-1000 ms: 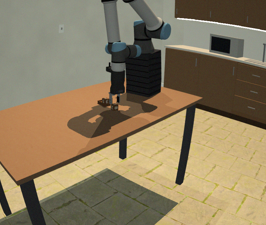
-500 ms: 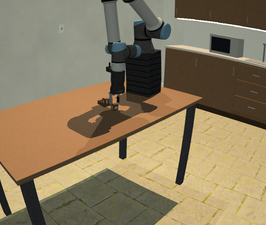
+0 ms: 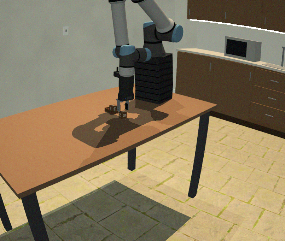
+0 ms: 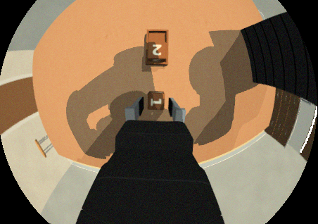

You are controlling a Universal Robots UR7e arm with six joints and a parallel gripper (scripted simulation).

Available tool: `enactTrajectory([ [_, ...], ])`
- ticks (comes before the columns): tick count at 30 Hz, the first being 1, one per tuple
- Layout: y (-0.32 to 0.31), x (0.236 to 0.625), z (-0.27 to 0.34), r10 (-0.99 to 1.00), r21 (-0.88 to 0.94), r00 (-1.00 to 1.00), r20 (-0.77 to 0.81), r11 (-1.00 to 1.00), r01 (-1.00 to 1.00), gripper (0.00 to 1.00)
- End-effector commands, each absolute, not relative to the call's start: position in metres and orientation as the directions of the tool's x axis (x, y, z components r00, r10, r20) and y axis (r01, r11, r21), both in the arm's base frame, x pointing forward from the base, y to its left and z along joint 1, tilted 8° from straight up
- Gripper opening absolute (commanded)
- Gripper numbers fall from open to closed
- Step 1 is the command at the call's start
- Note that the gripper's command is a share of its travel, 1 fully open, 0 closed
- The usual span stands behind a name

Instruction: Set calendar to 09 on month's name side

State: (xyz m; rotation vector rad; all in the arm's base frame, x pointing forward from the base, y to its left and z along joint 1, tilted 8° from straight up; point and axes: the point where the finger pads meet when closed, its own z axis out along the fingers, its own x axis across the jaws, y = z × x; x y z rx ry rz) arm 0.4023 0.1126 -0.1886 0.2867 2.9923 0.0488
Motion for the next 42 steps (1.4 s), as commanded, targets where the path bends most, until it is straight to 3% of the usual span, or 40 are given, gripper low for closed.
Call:
enactTrajectory([
  [1, 0.113, 0.403, -0.188, 0.191, 0.045, -0.973, -0.132, 0.981, 0.187, 0.9],
  [42, 0.113, 0.407, -0.218, 0.191, 0.045, -0.973, -0.132, 0.981, 0.187, 0.9],
])
